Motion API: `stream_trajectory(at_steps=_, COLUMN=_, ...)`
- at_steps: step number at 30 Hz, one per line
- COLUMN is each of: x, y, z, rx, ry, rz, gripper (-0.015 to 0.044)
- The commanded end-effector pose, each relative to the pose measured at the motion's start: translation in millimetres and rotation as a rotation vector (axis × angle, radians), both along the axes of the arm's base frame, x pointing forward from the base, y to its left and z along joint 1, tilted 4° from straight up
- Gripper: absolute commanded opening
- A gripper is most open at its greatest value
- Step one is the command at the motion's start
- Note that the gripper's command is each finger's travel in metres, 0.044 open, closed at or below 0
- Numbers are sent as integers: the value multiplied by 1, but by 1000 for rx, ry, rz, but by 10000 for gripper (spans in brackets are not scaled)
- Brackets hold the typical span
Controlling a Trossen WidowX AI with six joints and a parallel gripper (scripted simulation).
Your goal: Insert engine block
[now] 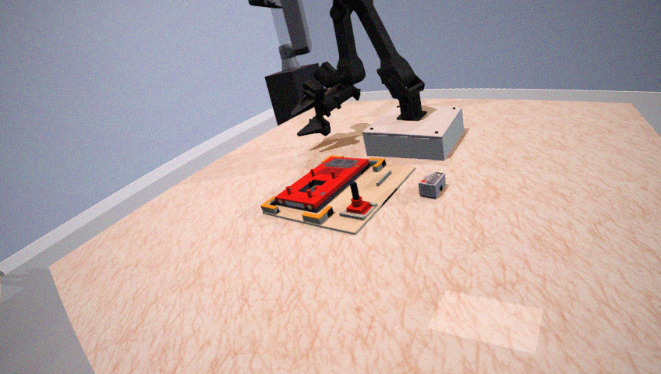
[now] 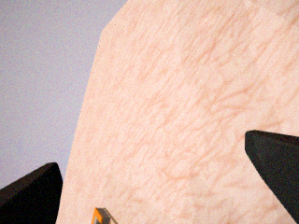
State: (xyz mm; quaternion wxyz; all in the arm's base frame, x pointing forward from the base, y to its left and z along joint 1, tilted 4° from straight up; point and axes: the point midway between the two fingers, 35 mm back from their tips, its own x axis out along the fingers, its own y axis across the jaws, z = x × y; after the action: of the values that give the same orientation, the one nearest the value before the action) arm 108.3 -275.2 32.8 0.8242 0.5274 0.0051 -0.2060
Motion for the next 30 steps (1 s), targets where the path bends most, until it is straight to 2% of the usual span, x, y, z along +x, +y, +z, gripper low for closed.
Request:
stream_trajectory(at_steps=1, x=0, y=0, z=0, rx=-1, ry=3, rz=0, gripper=426)
stream_trajectory(at_steps=2, x=1, y=-2, z=-1, rx=-4, ry=12, rz=1, gripper=440)
stream_trajectory(at_steps=30, x=28, y=-45, z=-25, rx=-192, ry=578, rz=210, gripper=440)
